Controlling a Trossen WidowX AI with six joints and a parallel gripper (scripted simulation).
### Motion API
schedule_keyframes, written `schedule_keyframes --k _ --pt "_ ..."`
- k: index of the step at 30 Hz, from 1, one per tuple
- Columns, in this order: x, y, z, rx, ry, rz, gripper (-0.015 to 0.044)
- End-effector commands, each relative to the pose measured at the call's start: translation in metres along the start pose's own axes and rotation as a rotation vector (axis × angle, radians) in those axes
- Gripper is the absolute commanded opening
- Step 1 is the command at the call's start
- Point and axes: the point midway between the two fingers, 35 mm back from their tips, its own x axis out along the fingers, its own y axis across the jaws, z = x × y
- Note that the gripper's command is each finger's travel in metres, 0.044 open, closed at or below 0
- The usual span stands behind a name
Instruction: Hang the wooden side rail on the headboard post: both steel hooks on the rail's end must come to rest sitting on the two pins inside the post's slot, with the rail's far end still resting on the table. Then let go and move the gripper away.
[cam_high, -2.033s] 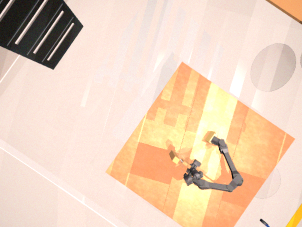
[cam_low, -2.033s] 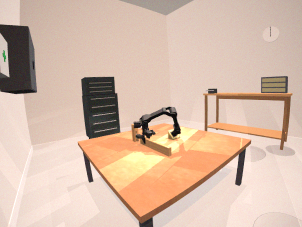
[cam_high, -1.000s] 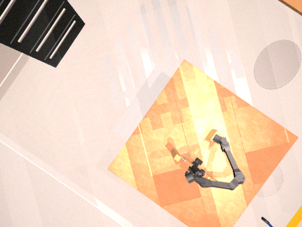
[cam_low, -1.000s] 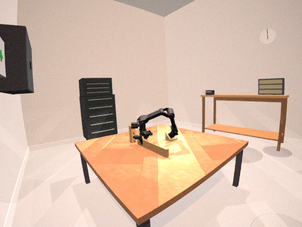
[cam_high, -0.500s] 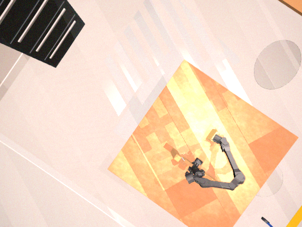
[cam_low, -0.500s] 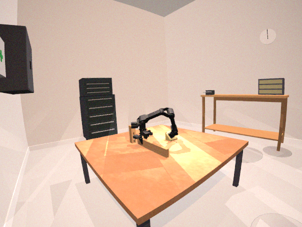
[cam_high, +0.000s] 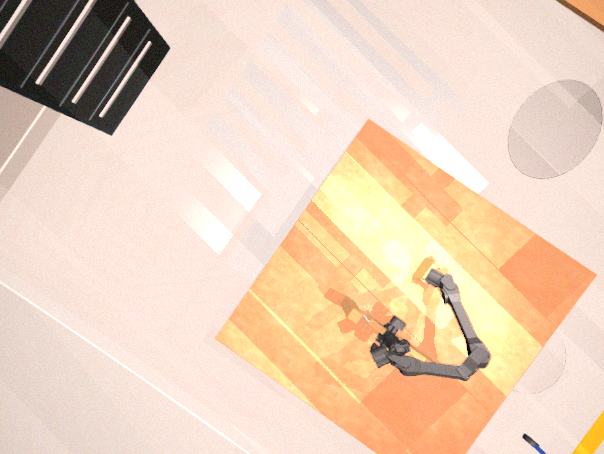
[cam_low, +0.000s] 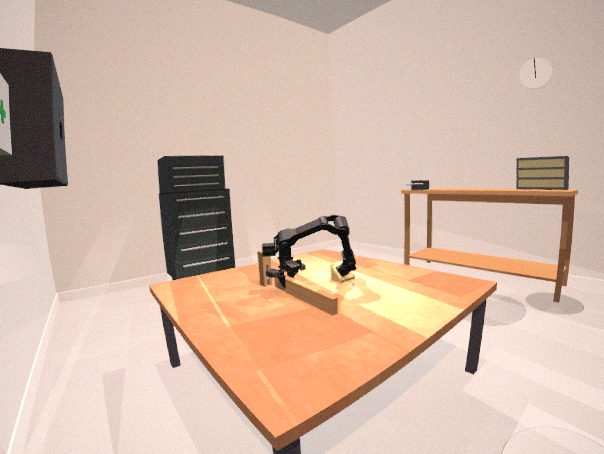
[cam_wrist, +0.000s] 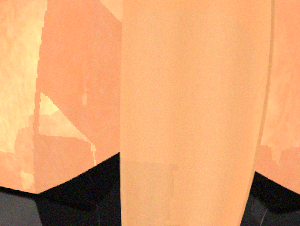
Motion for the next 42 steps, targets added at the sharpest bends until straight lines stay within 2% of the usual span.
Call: schedule_keyframes --k 1,42 --pt "-0.0047 -0.0011 -0.0017 -0.007 0.006 -0.009 0.0" --pt "-0.0115 -0.001 -0.0017 -0.007 0.006 -0.009 0.0"
